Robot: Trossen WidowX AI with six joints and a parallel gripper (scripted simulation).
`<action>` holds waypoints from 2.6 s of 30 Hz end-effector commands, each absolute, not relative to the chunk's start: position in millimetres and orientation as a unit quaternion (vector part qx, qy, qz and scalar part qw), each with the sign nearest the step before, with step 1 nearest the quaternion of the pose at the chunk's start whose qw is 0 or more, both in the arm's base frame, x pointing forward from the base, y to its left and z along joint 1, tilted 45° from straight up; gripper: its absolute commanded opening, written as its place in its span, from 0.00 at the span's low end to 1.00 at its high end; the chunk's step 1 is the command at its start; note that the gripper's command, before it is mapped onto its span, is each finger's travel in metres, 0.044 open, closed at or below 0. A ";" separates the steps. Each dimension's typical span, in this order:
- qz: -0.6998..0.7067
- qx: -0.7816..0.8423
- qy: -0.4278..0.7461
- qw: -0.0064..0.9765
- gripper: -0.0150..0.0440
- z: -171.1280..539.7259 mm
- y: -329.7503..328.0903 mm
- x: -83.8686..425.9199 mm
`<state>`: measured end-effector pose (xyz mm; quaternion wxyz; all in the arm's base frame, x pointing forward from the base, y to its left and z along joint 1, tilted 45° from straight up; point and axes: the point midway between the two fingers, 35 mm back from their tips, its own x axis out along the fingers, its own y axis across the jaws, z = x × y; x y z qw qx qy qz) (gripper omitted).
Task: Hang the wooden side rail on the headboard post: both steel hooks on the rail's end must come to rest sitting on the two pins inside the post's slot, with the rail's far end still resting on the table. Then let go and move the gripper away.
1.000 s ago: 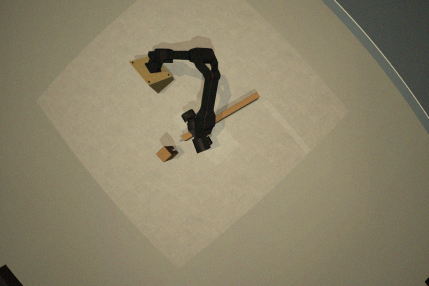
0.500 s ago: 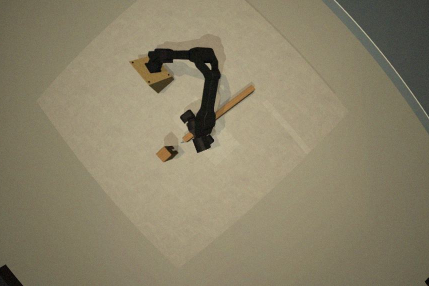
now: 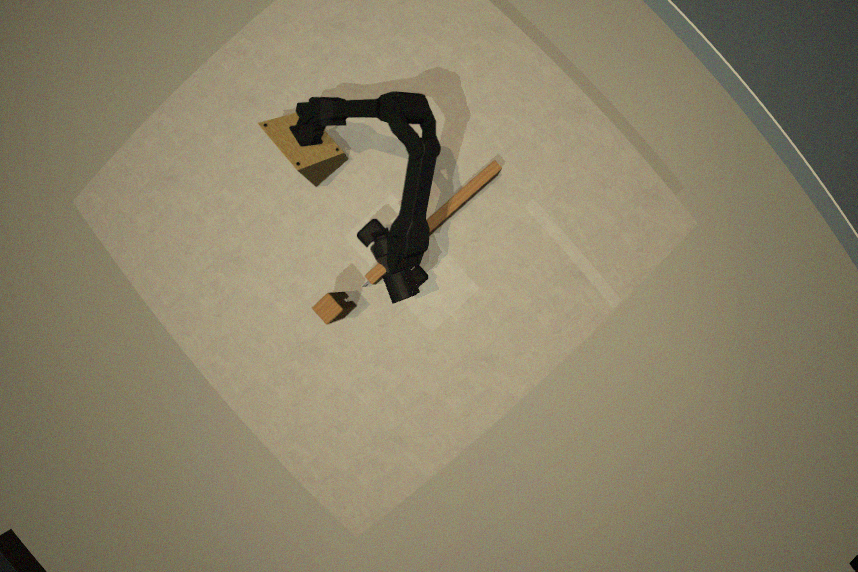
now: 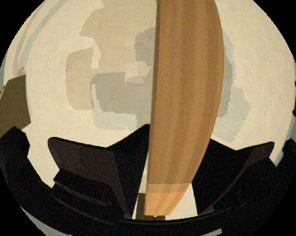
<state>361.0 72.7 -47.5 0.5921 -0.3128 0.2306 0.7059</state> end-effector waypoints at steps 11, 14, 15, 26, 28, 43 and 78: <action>0.706 -0.313 0.230 0.592 0.25 -47.6 72.2 358.1; 0.706 -0.313 0.230 0.592 0.25 -47.6 72.2 358.1; 0.706 -0.313 0.230 0.592 0.25 -47.6 72.2 358.1; 0.708 -0.318 0.225 0.589 0.25 -46.6 71.1 358.3; 0.708 -0.318 0.225 0.589 0.25 -46.3 70.9 358.3; 0.708 -0.318 0.225 0.589 0.25 -44.5 69.2 358.6; 0.708 -0.318 0.225 0.589 0.25 -40.4 65.1 359.2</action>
